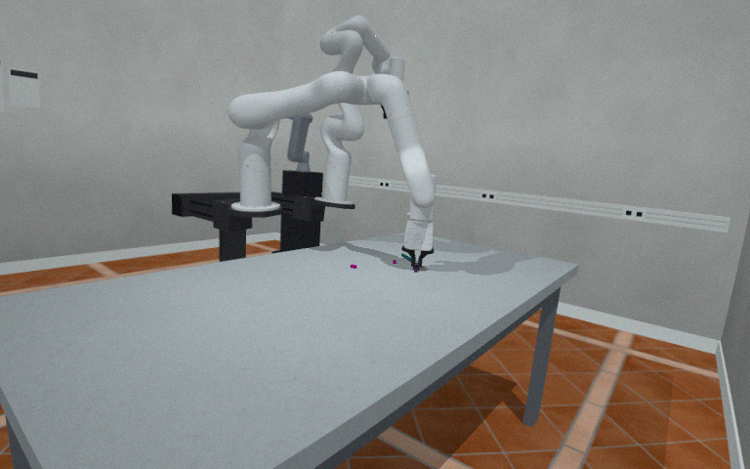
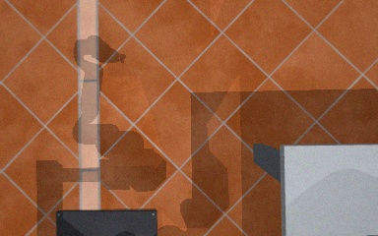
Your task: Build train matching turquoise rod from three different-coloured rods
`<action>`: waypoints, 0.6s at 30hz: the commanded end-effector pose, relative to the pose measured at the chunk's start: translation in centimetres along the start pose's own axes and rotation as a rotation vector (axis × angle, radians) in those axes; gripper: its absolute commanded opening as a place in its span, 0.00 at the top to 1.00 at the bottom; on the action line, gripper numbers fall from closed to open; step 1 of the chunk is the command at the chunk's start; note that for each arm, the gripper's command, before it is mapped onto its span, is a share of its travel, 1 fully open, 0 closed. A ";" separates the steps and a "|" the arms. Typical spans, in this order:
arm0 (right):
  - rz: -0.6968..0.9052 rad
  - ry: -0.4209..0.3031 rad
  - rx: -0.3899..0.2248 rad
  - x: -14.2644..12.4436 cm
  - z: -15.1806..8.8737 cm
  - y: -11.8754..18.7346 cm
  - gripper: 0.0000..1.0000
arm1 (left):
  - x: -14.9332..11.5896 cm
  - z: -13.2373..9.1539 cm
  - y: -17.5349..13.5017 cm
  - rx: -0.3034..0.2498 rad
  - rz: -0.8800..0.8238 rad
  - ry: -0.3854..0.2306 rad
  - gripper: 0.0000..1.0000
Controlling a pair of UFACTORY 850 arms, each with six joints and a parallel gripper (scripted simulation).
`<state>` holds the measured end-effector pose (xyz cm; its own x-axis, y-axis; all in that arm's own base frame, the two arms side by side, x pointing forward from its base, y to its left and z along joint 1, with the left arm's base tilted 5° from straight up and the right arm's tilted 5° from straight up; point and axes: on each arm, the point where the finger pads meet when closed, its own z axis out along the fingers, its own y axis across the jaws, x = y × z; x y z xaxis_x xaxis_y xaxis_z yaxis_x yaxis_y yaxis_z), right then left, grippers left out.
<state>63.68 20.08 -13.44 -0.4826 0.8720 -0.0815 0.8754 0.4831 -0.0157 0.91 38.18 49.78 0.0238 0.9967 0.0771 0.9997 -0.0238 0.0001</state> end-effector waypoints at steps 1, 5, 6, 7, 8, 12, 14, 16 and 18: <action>0.000 0.000 -0.002 0.0 -0.1 0.1 0.94 | 0.0 -0.1 0.0 0.000 0.000 0.002 0.00; 0.000 0.000 -0.002 0.0 -0.1 0.1 0.94 | 0.0 -0.1 0.0 0.000 0.000 0.002 0.00; 0.000 0.000 -0.002 0.0 -0.1 0.1 0.94 | 0.0 -0.1 0.0 0.000 0.000 0.002 0.00; 0.000 0.000 -0.002 0.0 -0.1 0.1 0.94 | 0.0 -0.1 0.0 0.000 0.000 0.002 0.00; 0.000 0.000 -0.002 0.0 -0.1 0.1 0.94 | 0.0 -0.1 0.0 0.000 0.000 0.002 0.00; 0.000 0.000 -0.002 0.0 -0.1 0.1 0.86 | 0.0 -0.1 0.0 0.000 0.000 0.002 0.00; 0.000 0.000 -0.002 0.0 -0.1 0.1 0.86 | 0.0 -0.1 0.0 0.000 0.000 0.002 0.00; 0.000 0.000 -0.002 0.0 -0.1 0.1 0.86 | 0.0 -0.1 0.0 0.000 0.000 0.002 0.00; 0.000 0.000 -0.002 0.0 -0.1 0.1 0.82 | 0.0 -0.1 0.0 0.000 0.000 0.002 0.00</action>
<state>63.68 20.09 -13.44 -0.4826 0.8720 -0.0815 0.8754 0.4831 -0.0157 0.91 38.18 49.78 0.0238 0.9967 0.0771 0.9997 -0.0238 0.0001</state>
